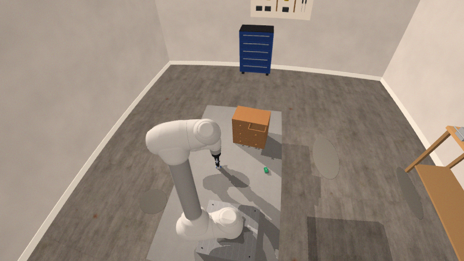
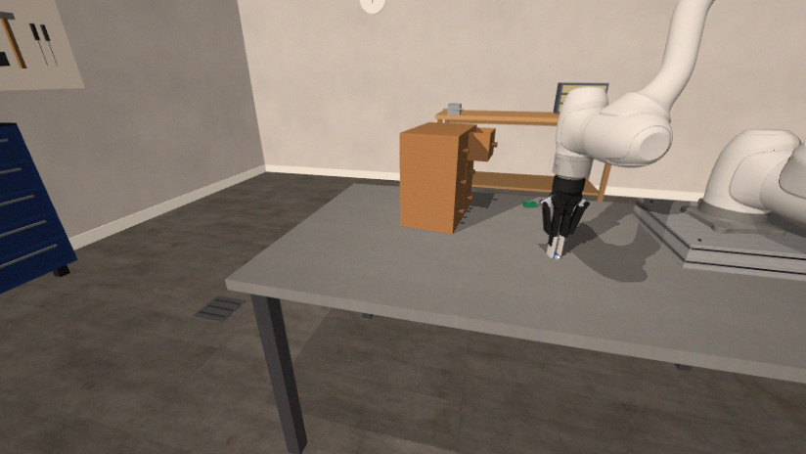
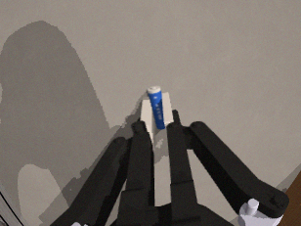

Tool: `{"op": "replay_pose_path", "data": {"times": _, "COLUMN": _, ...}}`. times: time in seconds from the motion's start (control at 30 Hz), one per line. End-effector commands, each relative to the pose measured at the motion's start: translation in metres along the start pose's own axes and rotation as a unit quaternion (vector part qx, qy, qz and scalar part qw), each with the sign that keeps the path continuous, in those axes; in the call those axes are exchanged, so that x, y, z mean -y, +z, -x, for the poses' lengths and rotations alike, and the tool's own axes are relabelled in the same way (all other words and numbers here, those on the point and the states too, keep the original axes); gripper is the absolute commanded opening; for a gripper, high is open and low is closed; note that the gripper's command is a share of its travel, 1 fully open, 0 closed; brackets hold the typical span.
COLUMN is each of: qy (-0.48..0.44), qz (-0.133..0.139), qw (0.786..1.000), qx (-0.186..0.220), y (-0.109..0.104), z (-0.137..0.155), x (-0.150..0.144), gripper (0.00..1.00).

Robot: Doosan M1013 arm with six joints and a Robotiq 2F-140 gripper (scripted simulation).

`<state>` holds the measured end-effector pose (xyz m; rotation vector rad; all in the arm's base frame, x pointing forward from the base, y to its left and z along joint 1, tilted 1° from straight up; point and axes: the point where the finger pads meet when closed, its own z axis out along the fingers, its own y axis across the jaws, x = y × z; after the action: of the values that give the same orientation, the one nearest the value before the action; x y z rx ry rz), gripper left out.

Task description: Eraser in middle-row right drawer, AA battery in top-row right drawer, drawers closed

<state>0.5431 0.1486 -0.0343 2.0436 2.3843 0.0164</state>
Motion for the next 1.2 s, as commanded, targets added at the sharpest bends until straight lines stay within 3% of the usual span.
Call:
{"op": "replay_pose_path", "data": {"times": 0.0, "qy": 0.000, "qz": 0.000, "qw": 1.000, "qx": 0.000, "y": 0.000, "z": 0.000, "x": 0.000, "gripper": 0.06}}
{"op": "replay_pose_path", "data": {"times": 0.53, "qy": 0.000, "qz": 0.000, "qw": 1.000, "qx": 0.000, "y": -0.002, "z": 0.000, "x": 0.000, "gripper": 0.06}}
{"op": "replay_pose_path", "data": {"times": 0.63, "qy": 0.000, "qz": 0.000, "qw": 1.000, "qx": 0.000, "y": -0.019, "z": 0.000, "x": 0.000, "gripper": 0.06}}
{"op": "replay_pose_path", "data": {"times": 0.8, "qy": 0.000, "qz": 0.000, "qw": 1.000, "qx": 0.000, "y": -0.077, "z": 0.000, "x": 0.000, "gripper": 0.06}}
{"op": "replay_pose_path", "data": {"times": 0.9, "qy": 0.000, "qz": 0.000, "qw": 1.000, "qx": 0.000, "y": -0.094, "z": 0.000, "x": 0.000, "gripper": 0.06}}
{"op": "replay_pose_path", "data": {"times": 1.17, "qy": 0.000, "qz": 0.000, "qw": 1.000, "qx": 0.000, "y": -0.100, "z": 0.000, "x": 0.000, "gripper": 0.06}}
